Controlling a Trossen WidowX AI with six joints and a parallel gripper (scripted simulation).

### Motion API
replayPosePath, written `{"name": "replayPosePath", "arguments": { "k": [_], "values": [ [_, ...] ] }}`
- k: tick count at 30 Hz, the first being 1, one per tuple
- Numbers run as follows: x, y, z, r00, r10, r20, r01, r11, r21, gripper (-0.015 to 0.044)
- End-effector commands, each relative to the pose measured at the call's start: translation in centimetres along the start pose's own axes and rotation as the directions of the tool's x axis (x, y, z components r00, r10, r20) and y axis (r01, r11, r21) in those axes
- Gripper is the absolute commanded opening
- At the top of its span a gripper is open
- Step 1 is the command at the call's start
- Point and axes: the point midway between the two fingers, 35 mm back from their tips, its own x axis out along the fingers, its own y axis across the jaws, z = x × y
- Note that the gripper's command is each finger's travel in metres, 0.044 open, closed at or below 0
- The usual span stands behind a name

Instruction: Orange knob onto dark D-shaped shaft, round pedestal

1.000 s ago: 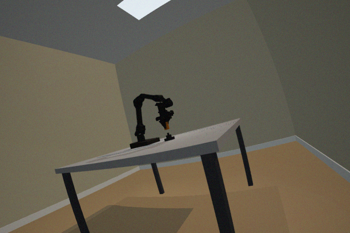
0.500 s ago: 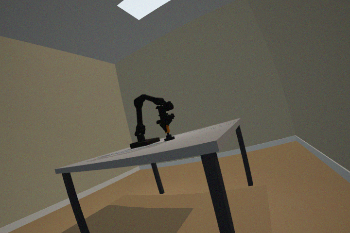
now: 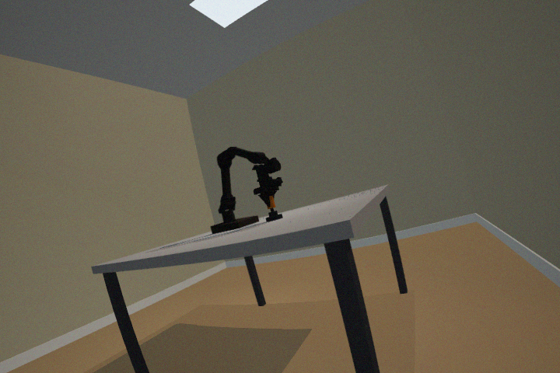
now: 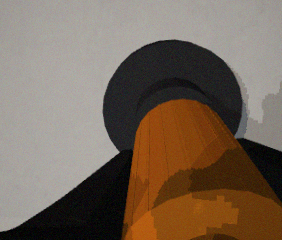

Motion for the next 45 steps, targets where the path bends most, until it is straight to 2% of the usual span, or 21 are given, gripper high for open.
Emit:
{"name": "replayPosePath", "arguments": {
  "k": [1, 23, 31, 45],
  "values": [
    [0.03, 0.05, -0.09, 1.000, 0.002, 0.002, -0.002, 1.000, 0.002, 0.0000],
    [-0.44, 0.05, -0.10, 1.000, 0.002, 0.002, -0.002, 1.000, 0.002, 0.0000],
    [-0.35, -0.05, 0.18, 1.000, 0.002, 0.002, -0.002, 0.979, -0.206, 0.0000],
    [0.03, 0.00, 0.00, 1.000, 0.002, 0.002, -0.002, 0.979, -0.206, 0.0000]
  ]
}}
